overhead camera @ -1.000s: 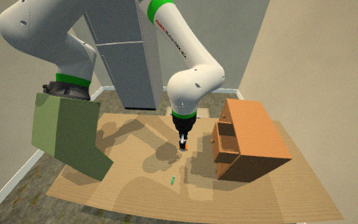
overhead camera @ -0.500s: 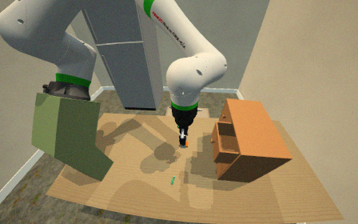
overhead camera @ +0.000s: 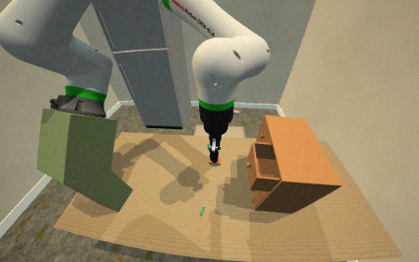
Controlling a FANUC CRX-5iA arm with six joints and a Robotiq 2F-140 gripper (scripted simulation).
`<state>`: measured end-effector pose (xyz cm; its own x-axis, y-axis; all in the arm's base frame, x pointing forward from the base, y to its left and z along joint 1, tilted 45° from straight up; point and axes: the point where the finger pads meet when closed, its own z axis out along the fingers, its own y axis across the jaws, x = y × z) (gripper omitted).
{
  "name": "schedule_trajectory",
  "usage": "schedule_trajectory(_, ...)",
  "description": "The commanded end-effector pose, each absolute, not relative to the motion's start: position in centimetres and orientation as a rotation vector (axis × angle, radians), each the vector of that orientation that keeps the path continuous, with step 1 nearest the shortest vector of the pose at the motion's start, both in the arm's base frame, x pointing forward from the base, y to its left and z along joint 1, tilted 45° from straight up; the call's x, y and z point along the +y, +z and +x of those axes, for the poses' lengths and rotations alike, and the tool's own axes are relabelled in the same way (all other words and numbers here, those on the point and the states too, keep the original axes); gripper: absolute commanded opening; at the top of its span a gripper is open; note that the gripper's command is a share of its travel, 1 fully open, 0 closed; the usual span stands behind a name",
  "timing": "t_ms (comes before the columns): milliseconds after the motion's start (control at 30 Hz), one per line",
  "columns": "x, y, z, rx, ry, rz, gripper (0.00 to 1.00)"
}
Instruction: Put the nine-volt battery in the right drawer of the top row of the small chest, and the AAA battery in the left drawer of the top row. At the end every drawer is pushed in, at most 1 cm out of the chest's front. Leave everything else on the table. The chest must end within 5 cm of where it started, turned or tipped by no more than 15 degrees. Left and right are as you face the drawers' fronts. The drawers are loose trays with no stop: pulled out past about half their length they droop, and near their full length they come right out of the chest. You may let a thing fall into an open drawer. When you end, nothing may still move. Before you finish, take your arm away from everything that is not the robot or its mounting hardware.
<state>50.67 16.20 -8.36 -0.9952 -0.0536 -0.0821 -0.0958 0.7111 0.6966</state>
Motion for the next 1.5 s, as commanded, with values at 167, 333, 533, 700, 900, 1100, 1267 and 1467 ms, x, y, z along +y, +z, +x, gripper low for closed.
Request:
schedule_trajectory(167,12.9,-4.9,50.6,2.854,1.167,-0.125,0.14)
schedule_trajectory(333,11.8,-3.8,50.6,2.854,1.167,-0.125,0.14)
schedule_trajectory(533,9.9,-1.9,50.5,2.854,1.167,-0.125,0.14)
schedule_trajectory(700,8.6,-0.6,50.5,2.854,1.167,-0.125,0.14)
schedule_trajectory(900,7.8,0.2,50.5,2.854,1.167,-0.125,0.14)
schedule_trajectory(1100,7.1,1.0,50.4,2.854,1.167,-0.125,0.14)
schedule_trajectory(1267,6.8,1.3,50.4,2.854,1.167,-0.125,0.14)
schedule_trajectory(1467,6.7,1.3,50.4,2.854,1.167,-0.125,0.14)
